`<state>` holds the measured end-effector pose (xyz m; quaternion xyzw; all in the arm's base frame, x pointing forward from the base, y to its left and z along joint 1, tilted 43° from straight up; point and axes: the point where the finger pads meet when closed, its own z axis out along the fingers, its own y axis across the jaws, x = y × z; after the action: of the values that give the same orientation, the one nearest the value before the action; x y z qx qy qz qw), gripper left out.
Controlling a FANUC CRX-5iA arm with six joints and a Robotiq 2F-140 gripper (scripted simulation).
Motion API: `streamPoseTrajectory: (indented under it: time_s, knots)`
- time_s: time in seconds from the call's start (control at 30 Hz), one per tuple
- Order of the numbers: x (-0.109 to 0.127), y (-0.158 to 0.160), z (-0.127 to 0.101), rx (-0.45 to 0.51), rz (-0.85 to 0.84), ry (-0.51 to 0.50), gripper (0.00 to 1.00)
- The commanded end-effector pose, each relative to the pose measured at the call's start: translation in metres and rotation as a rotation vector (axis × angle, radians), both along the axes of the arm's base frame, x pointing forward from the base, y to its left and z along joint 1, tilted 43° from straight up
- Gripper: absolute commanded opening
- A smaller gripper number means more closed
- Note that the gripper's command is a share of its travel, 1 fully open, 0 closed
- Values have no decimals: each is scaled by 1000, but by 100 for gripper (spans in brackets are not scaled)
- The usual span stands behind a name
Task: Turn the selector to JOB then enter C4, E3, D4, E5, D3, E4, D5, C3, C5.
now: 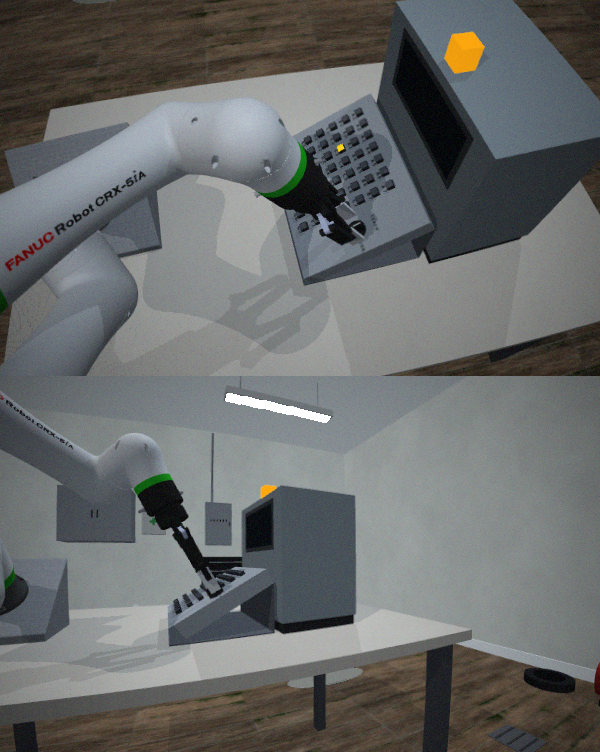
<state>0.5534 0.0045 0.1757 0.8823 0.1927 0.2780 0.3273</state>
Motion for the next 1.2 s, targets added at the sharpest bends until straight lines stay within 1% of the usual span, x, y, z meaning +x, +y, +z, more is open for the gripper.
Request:
streamPoseTrajectory:
  time_s: [0.0, 1.17]
  knots:
    - [1, -1, -1, 0, 0, 0, 33]
    - [3, -2, -3, 0, 0, 0, 33]
